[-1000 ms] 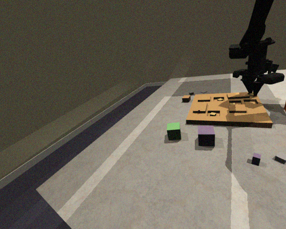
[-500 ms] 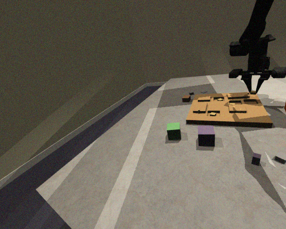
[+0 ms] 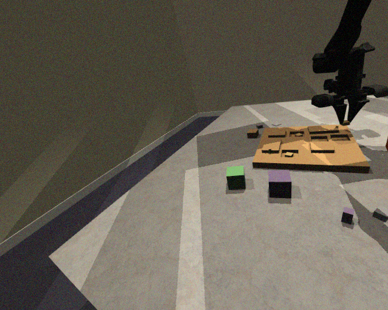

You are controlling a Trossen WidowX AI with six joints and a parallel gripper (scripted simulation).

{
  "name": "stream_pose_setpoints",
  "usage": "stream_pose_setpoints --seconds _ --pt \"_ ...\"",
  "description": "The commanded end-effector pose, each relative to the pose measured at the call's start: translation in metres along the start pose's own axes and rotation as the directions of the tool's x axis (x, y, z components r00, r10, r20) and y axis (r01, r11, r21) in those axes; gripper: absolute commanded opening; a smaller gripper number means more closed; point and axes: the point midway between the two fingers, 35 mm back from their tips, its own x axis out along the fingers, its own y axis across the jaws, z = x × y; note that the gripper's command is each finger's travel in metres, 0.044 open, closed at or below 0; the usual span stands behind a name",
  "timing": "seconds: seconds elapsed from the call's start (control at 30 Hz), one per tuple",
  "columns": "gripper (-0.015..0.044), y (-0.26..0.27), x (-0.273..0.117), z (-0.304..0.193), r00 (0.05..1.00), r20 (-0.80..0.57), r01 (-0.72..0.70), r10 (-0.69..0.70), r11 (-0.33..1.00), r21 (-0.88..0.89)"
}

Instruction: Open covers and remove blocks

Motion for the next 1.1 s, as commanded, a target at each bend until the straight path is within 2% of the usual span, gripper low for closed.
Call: stream_pose_setpoints --seconds 0.0,0.37,0.73,1.07 --pt "0.008 0.006 -0.021 0.005 1.0 0.03 0.018 0.006 0.683 -0.73" --pt "0.008 0.005 -0.03 0.004 1.0 0.029 0.027 0.006 0.226 -0.974" --pt "0.008 0.005 -0.036 0.004 1.0 0.028 0.029 0.006 -0.295 -0.955" --pt "0.008 0.005 -0.036 0.004 1.0 0.028 0.029 0.006 -0.316 -0.948"
